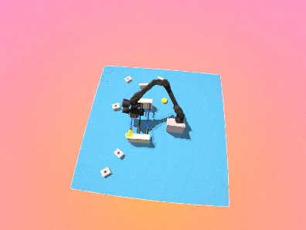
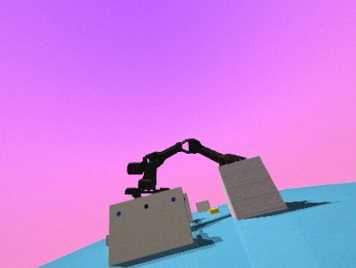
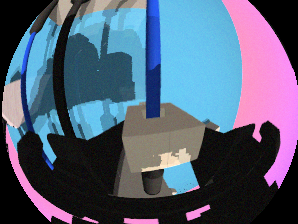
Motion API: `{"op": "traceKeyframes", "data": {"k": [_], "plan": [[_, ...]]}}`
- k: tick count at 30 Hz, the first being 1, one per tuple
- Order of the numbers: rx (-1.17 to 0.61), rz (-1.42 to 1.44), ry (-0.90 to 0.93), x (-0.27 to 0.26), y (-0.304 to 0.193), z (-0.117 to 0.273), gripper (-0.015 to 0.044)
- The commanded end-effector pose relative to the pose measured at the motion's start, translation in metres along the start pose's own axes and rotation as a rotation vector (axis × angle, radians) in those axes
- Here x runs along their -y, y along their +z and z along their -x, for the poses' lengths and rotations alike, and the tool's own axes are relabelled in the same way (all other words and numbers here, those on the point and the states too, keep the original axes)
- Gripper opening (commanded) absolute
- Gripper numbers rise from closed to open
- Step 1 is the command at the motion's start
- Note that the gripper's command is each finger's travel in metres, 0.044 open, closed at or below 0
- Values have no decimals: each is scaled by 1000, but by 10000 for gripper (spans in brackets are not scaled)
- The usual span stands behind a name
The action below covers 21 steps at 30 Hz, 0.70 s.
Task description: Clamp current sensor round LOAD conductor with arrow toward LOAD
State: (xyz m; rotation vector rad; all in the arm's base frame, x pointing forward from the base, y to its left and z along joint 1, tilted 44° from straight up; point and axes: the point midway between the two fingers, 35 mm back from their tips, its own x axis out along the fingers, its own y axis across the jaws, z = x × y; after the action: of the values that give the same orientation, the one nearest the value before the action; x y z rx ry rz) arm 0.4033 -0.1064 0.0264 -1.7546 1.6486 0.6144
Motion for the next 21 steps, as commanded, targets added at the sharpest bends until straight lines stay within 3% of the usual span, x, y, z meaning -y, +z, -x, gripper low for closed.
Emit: {"op": "traceKeyframes", "data": {"k": [1, 21], "plan": [[0, 0, 2, 0, 0, 0, 0], [0, -2, 133, -2, 0, 1, 0]]}}
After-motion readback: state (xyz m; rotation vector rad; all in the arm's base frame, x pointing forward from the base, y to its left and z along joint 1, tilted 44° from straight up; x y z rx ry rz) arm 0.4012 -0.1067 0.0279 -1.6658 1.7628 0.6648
